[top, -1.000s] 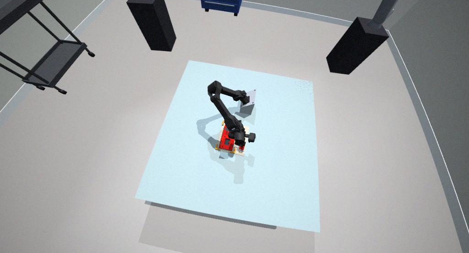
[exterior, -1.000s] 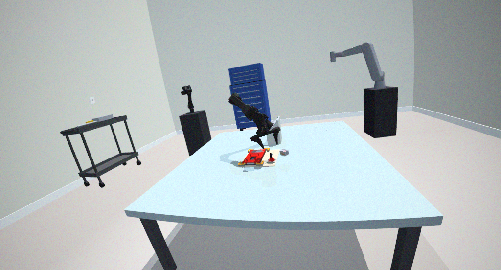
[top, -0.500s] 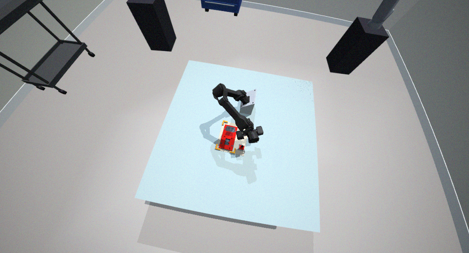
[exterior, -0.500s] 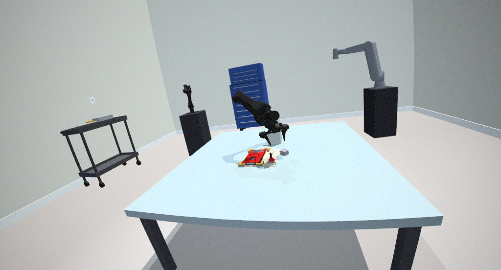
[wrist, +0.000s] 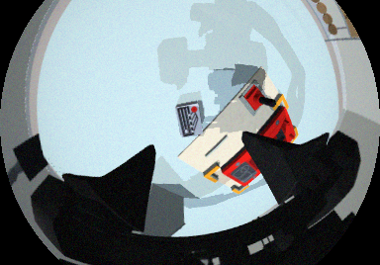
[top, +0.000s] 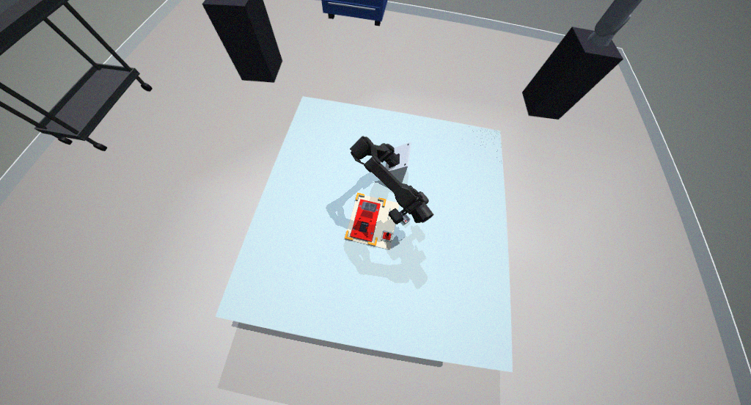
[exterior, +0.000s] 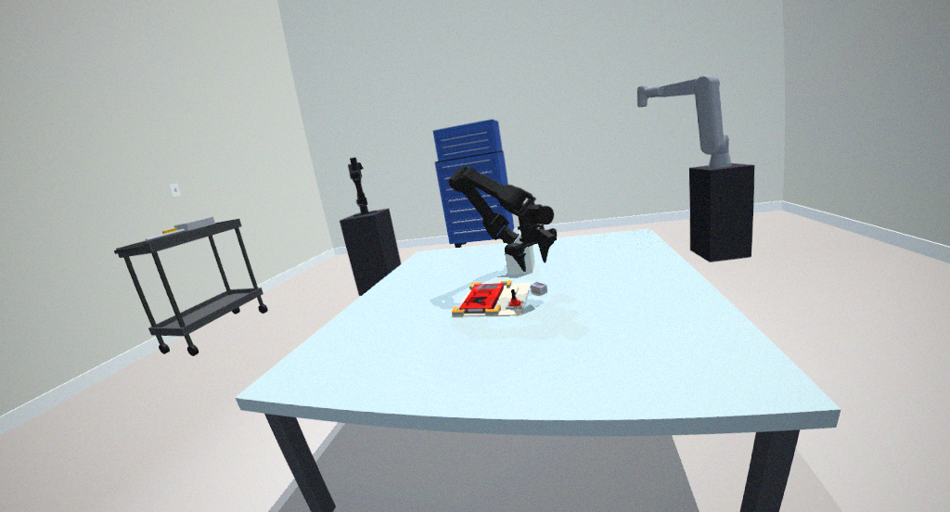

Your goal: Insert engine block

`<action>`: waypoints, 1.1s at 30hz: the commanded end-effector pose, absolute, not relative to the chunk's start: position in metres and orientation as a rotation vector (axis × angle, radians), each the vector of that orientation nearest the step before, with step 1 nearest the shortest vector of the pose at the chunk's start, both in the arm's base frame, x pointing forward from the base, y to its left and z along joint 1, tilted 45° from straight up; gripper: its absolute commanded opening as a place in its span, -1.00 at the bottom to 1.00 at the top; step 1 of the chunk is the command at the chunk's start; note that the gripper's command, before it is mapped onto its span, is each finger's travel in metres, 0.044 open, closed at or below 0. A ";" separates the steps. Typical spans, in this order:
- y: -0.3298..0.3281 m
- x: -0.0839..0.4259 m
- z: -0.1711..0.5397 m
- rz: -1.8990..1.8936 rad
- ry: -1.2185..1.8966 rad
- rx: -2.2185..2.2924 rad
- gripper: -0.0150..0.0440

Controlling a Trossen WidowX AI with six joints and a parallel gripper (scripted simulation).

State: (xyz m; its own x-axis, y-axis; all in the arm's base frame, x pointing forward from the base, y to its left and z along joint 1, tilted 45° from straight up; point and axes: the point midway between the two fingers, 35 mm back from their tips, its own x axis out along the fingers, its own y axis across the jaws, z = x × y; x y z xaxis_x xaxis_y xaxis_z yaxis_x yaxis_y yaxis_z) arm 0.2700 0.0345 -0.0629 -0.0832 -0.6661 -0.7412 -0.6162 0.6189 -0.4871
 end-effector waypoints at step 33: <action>-0.006 0.261 -0.115 -0.019 1.794 -1.124 1.00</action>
